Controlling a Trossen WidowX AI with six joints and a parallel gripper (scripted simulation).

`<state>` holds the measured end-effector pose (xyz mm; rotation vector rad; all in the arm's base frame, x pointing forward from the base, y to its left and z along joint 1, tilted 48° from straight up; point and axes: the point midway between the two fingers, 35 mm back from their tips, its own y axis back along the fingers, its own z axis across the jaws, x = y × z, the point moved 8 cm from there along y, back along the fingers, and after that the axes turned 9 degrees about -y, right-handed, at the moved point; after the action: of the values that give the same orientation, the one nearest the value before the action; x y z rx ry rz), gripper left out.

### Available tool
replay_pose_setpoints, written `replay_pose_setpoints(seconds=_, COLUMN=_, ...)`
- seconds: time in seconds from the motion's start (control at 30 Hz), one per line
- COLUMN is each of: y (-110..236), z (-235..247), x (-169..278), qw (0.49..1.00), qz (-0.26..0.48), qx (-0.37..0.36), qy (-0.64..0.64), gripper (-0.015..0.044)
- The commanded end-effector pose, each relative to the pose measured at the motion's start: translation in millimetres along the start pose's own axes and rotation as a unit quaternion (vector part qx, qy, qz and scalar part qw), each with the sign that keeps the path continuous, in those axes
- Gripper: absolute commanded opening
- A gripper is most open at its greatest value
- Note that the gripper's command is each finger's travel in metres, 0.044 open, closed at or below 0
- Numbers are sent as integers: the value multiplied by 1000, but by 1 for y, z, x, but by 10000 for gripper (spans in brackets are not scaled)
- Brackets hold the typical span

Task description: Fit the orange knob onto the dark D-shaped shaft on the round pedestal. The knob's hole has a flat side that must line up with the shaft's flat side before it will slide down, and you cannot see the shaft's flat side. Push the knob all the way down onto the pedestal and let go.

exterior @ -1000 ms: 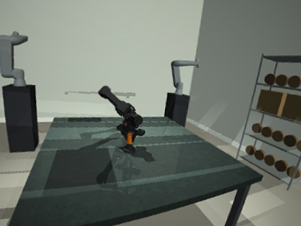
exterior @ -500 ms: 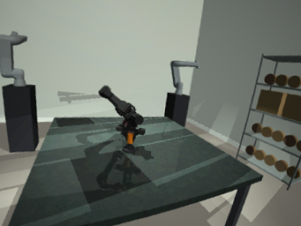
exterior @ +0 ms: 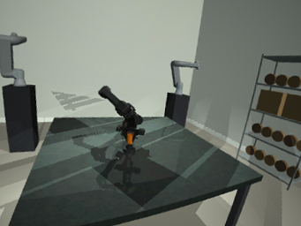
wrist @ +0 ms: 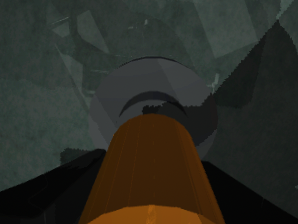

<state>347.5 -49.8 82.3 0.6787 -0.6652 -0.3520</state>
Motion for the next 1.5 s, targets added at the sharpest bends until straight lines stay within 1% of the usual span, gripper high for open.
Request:
replay_pose_setpoints(seconds=0.0, y=0, z=0, x=0, qw=1000, qz=2, qx=0, qy=3, gripper=0)
replay_pose_setpoints(seconds=0.23, y=5, z=-2, x=-2, qw=1000, qz=1, qx=0, qy=7, gripper=0)
replay_pose_setpoints(seconds=0.47, y=5, z=-3, x=0, qw=994, qz=2, qx=0, qy=106, gripper=0)
replay_pose_setpoints(seconds=1.47, y=0, z=-1, x=-2, qw=994, qz=2, qx=0, qy=107, gripper=0)
